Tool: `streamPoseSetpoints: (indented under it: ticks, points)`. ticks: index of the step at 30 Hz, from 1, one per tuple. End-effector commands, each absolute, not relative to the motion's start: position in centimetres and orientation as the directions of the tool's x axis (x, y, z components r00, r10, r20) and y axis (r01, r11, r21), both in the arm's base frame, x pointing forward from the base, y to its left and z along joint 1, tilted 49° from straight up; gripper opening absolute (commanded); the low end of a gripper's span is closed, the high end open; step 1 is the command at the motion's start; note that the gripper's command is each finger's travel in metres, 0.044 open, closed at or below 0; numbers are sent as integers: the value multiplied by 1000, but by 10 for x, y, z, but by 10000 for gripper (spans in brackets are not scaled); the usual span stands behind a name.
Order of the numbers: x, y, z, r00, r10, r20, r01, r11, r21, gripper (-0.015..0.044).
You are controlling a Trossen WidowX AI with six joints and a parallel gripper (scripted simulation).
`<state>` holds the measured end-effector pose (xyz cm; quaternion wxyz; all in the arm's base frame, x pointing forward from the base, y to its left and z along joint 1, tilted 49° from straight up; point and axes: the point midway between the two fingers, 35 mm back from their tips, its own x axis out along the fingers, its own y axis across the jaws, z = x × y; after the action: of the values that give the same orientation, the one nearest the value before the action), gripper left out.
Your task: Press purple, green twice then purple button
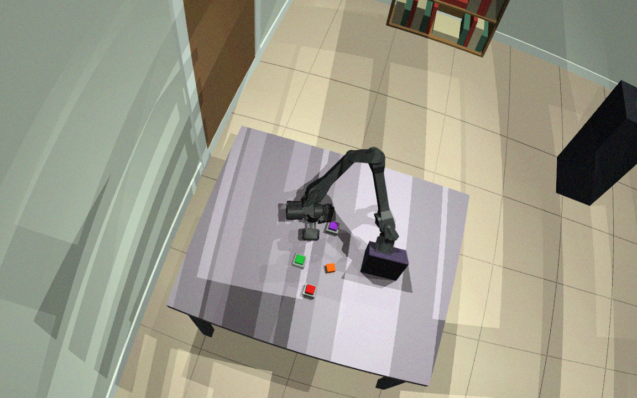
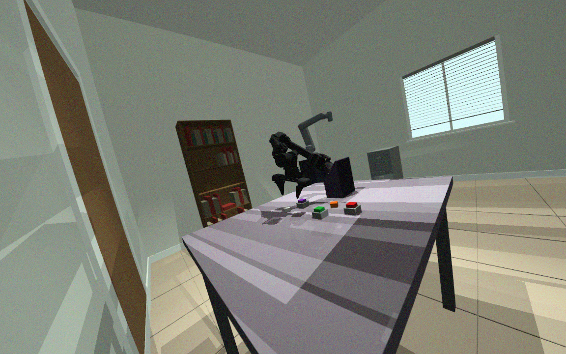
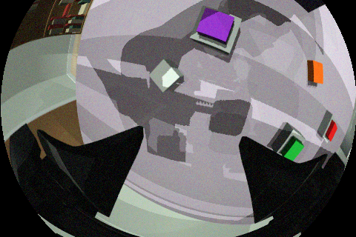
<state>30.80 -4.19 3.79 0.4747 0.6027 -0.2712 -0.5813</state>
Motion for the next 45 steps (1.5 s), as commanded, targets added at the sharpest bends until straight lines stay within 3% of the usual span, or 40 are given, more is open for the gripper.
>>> streamPoseSetpoints:
  ticks: [1, 8, 13, 18, 31, 45]
  points:
    - [308, -42, 38, 177, -878, -444, 210, -407, 889, 400]
    - [293, -40, 49, 161, -859, -486, -378, -509, 773, 400]
    - [280, -39, 57, 147, -842, -518, -759, -432, 488, 400]
    - [266, -39, 64, 132, -825, -549, -961, -241, 132, 400]
    - [246, -38, 74, 108, -799, -591, -909, 162, -385, 400]
    - [224, -37, 82, 81, -771, -632, -421, 548, -723, 400]
